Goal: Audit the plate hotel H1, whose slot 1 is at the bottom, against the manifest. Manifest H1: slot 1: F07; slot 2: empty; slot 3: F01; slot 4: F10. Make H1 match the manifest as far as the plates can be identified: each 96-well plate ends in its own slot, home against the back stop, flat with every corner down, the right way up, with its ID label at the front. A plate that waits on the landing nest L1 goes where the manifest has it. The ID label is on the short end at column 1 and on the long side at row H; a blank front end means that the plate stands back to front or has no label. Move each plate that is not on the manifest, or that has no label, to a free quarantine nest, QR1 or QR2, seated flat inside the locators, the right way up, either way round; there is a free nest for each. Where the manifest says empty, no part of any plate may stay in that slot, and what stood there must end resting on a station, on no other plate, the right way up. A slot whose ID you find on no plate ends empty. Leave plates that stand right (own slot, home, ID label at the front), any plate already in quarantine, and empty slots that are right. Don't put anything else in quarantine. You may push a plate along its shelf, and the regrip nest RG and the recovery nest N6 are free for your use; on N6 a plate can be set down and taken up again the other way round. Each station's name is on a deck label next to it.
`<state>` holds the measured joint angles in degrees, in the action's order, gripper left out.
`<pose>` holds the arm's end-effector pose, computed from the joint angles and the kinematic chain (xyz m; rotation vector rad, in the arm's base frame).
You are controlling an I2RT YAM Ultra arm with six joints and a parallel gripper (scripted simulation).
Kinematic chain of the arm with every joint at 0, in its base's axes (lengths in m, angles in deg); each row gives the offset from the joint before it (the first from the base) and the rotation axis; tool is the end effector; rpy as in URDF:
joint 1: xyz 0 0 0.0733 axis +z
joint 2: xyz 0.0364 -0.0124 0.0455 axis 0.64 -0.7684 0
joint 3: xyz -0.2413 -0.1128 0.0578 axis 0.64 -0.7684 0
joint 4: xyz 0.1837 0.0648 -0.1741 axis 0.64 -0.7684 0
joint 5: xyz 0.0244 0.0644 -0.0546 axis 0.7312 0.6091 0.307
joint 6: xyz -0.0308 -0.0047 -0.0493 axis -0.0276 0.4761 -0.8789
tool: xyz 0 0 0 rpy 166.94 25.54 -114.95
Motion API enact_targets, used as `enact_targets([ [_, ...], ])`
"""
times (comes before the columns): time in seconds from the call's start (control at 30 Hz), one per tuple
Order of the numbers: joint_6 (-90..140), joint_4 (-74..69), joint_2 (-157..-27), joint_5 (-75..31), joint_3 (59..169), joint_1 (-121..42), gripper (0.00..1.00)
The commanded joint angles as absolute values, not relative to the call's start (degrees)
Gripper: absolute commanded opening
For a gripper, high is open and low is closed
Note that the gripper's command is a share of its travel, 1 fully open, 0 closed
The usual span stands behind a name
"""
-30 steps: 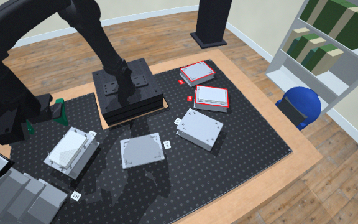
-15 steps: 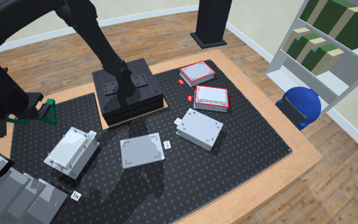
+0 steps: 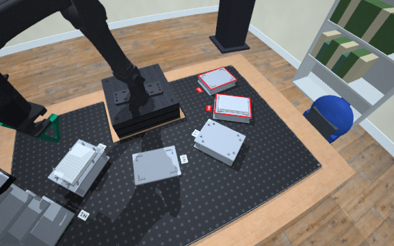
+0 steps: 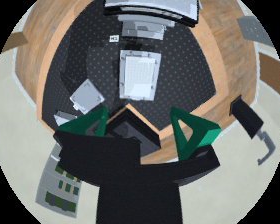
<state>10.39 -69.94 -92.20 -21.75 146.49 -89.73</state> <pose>0.2199 -0.2590 0.3084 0.9500 2.9521 -0.0135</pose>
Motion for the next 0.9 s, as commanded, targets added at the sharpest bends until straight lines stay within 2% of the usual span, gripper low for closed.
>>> enact_targets([
  [0.0,15.9,-69.9,-91.8,-21.6,146.8,-89.7,1.0],
  [0.87,16.1,-52.5,-91.9,-21.6,129.5,-89.5,1.0],
])
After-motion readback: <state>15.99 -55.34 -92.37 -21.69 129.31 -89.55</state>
